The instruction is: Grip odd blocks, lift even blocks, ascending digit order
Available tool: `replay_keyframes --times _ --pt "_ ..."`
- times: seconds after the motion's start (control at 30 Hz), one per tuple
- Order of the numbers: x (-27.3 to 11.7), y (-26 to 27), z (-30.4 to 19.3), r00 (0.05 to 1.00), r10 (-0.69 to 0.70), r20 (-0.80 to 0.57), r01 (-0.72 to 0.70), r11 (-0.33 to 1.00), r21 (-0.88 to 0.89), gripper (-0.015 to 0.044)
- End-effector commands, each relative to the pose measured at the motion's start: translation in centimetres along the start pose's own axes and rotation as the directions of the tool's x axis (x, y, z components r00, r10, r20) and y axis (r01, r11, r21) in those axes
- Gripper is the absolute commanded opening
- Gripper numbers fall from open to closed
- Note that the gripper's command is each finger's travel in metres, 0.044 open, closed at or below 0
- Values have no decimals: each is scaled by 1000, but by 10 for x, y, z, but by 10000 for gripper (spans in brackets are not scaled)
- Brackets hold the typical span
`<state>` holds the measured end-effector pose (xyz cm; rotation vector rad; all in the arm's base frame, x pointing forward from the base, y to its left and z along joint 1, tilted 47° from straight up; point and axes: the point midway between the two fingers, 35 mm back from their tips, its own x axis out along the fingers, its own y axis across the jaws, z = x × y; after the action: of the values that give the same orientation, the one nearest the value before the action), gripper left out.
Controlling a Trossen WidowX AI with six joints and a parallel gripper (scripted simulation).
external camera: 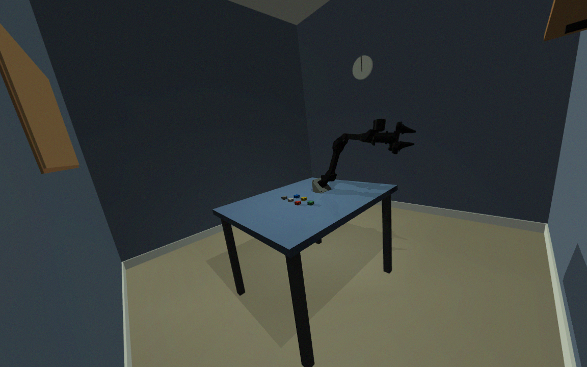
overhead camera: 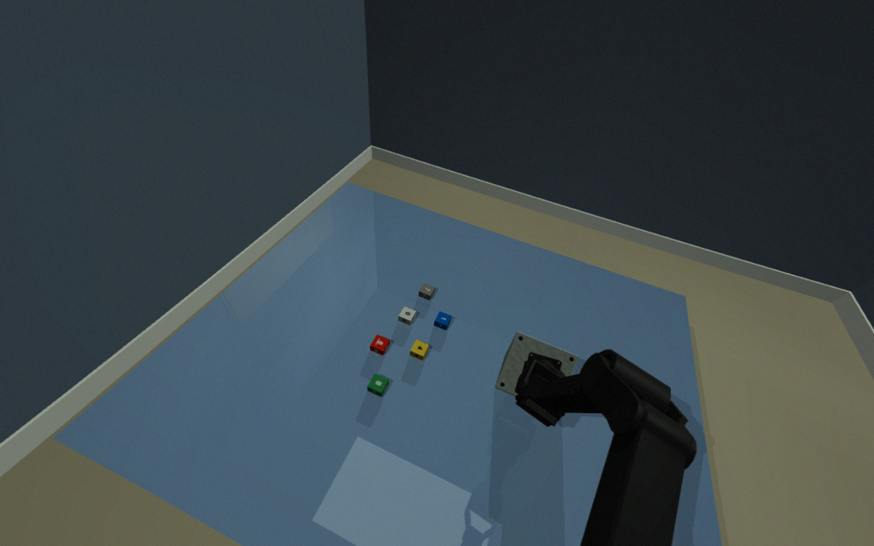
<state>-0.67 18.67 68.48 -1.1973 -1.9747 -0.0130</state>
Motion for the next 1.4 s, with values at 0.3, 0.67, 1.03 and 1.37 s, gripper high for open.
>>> replay_keyframes --times 0.3,0.67,1.03,1.37 --pt "-6 165 -1 893 450 19 -445 875 189 400" --pt "-148 381 -24 438 894 96 -758 310 573 400" --pt "-389 472 -41 -61 965 255 -350 -260 900 400" --pt "-615 436 -8 -270 819 506 465 -349 814 400"
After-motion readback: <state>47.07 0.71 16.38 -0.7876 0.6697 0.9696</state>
